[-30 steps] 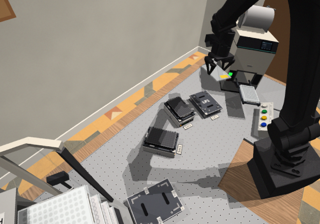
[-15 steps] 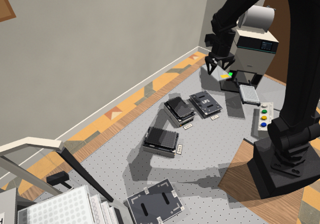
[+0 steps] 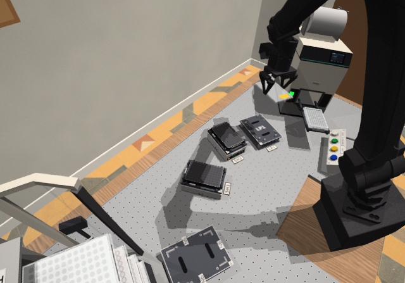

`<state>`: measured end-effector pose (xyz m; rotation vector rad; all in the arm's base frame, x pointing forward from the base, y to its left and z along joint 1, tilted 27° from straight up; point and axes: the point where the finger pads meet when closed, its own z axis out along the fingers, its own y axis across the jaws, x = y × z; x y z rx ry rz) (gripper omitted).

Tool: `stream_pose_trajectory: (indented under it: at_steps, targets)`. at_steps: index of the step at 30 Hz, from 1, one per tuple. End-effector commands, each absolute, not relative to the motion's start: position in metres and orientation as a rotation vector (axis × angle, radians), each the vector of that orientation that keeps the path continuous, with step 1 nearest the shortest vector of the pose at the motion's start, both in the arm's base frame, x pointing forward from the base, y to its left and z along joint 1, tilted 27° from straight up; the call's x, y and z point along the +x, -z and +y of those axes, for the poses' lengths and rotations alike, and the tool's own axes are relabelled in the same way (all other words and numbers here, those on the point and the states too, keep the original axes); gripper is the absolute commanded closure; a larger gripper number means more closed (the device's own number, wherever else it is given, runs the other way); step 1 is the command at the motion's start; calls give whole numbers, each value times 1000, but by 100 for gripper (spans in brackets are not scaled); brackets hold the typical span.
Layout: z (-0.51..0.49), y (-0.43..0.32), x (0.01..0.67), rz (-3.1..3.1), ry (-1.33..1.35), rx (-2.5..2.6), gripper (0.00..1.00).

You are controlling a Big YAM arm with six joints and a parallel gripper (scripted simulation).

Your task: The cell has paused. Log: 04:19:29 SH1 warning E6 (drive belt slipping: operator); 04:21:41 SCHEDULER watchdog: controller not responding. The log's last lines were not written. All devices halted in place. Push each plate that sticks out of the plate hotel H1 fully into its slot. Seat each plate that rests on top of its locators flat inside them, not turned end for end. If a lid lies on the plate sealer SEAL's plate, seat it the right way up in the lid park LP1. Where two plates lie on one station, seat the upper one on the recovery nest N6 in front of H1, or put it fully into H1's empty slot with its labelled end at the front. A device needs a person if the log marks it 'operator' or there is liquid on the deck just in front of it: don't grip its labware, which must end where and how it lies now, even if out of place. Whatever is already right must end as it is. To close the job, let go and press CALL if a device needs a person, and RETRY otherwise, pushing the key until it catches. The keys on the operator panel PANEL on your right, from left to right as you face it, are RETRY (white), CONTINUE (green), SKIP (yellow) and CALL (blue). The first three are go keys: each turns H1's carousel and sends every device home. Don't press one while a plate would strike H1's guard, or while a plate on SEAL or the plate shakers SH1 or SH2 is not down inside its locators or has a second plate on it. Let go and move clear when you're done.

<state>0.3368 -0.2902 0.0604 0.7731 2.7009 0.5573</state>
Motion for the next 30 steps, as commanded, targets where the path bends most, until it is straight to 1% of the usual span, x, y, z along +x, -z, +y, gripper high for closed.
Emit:
stream_pose_trajectory:
  at_steps: [1,15,20,23,24,30]
  targets:
    - [-308,-80,350,2678,-507,728,16]
    - [-308,-80,350,2678,-507,728,16]
    - [-306,-69,358,2678,-510,731,16]
    - [-308,-69,357,2672,-507,744,16]
    - [-313,-83,356,2648,-476,745,16]
    - [-292,-51,352,2694,-542,758,16]
